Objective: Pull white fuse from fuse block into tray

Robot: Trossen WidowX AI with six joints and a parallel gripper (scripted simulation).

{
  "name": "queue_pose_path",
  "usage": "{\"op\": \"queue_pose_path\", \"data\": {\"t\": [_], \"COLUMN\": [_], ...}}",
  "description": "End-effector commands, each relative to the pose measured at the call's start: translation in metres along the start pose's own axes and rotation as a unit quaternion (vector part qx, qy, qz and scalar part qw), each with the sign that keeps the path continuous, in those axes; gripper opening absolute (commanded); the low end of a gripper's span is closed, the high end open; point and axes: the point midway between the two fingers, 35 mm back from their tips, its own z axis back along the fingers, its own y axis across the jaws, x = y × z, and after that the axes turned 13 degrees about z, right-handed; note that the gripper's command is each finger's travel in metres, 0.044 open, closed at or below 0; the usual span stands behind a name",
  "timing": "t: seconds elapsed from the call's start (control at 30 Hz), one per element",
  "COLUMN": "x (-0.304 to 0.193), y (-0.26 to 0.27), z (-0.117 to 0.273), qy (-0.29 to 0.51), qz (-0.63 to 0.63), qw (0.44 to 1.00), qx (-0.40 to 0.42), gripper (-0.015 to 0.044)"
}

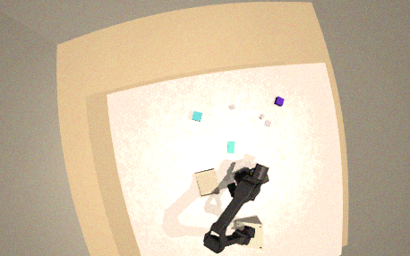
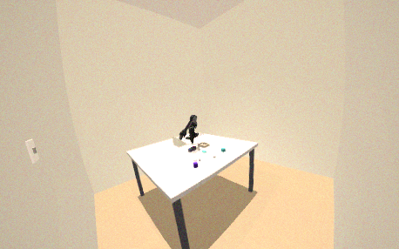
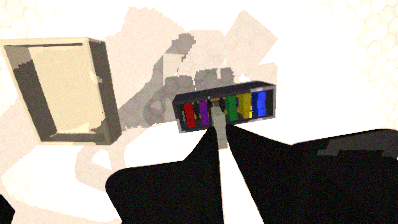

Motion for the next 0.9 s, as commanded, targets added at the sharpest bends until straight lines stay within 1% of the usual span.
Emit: {"op": "queue_pose_path", "data": {"t": [0.0, 0.37, 0.7, 0.87], "x": [0.019, 0.059, 0.079, 0.08], "y": [0.022, 0.091, 0.161, 0.166], "z": [0.001, 0.002, 0.003, 0.003], "qy": [0.002, 0.001, -0.004, -0.004], "qz": [0.003, 0.003, 0.004, 0.004], "qw": [1.0, 1.0, 1.0, 1.0], "qx": [-0.004, -0.006, 0.005, 0.006], "gripper": [0.0, 0.0, 0.0, 0.0]}}
